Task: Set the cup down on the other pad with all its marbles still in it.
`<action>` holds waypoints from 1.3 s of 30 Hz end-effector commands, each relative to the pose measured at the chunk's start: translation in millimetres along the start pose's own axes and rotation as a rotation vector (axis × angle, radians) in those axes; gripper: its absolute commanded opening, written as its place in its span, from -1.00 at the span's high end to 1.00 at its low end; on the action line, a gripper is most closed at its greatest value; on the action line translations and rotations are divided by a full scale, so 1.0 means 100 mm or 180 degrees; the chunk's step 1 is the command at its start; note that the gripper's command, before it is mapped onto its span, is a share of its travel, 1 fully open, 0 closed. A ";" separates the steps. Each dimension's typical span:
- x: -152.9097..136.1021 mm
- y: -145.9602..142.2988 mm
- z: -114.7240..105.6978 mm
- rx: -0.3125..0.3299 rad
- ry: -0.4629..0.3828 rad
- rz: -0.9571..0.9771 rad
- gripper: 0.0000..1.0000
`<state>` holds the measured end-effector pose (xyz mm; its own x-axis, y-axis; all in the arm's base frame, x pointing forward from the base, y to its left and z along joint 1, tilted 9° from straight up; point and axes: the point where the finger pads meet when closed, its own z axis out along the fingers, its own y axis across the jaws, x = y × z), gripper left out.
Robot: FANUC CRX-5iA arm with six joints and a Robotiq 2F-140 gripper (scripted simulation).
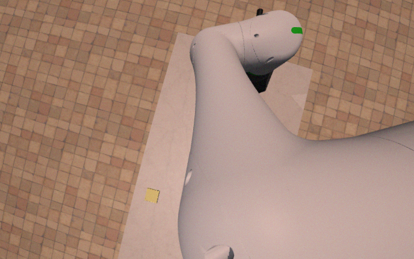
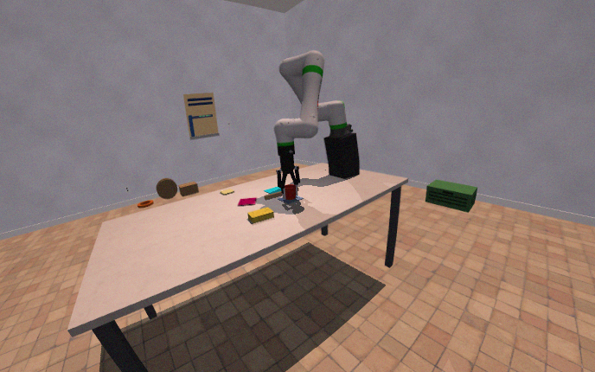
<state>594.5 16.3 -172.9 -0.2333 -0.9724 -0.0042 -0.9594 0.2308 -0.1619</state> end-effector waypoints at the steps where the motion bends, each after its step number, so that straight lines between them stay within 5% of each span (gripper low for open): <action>1: 0.00 0.00 -0.01 0.0001 0.0000 0.0000 0.02; 17: 0.00 0.00 -0.38 0.0001 0.0000 0.0000 0.02; 39: 0.03 0.00 -0.41 0.0001 0.0000 0.0000 0.02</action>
<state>587.4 15.5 -132.1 -0.2333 -0.9724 -0.0041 -0.9594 0.2309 -0.1619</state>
